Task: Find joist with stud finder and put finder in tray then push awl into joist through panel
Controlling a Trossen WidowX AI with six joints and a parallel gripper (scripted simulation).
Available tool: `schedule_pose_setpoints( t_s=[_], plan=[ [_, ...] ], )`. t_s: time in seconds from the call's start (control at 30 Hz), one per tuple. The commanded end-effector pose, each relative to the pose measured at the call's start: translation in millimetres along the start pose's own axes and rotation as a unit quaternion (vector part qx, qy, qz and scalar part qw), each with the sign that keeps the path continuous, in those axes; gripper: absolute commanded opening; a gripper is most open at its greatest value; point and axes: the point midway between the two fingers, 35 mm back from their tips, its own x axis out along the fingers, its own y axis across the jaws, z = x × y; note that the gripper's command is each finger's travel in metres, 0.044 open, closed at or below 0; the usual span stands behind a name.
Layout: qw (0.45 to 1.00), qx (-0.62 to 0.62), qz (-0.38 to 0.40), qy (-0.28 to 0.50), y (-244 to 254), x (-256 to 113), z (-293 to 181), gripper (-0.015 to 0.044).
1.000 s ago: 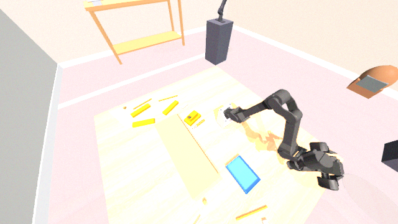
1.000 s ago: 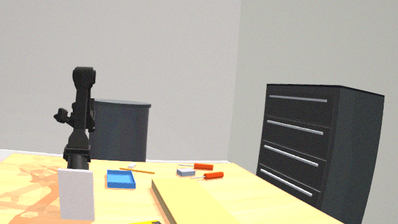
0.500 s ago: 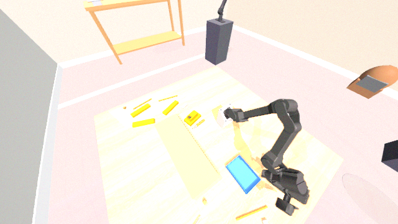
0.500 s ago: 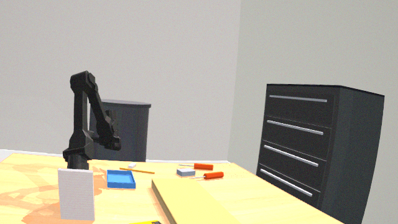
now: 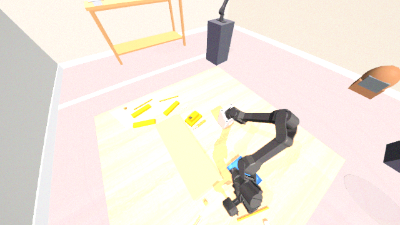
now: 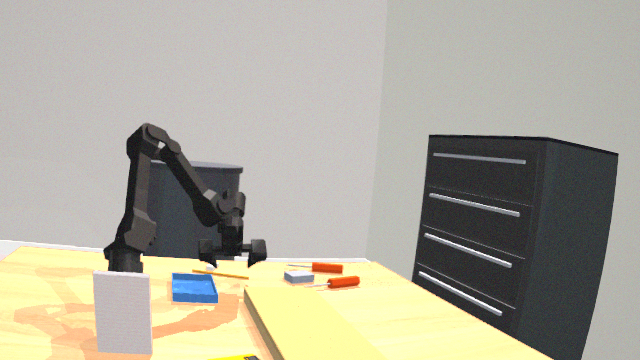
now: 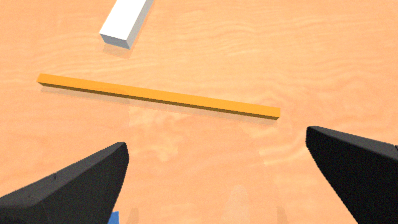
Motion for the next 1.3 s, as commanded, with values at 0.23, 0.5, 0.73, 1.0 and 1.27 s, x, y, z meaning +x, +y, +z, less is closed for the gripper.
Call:
schedule_pose_setpoints(
  t_s=[0.23,0.5,0.73,1.0,1.27],
  plan=[
    [0.976,0.041,-0.181,0.118,-132.3,-97.0,-96.5,0.044],
    [0.943,0.112,-0.24,0.204,-168.7,-175.2,-183.8,0.044],
    [0.901,0.204,-0.274,0.268,-167.2,-262.5,-268.6,0.044],
    [0.848,0.334,-0.283,0.298,-115.5,-353.5,-354.0,0.044],
    [0.803,0.477,-0.259,0.246,-19.3,-408.9,-413.2,0.044]
  ],
)
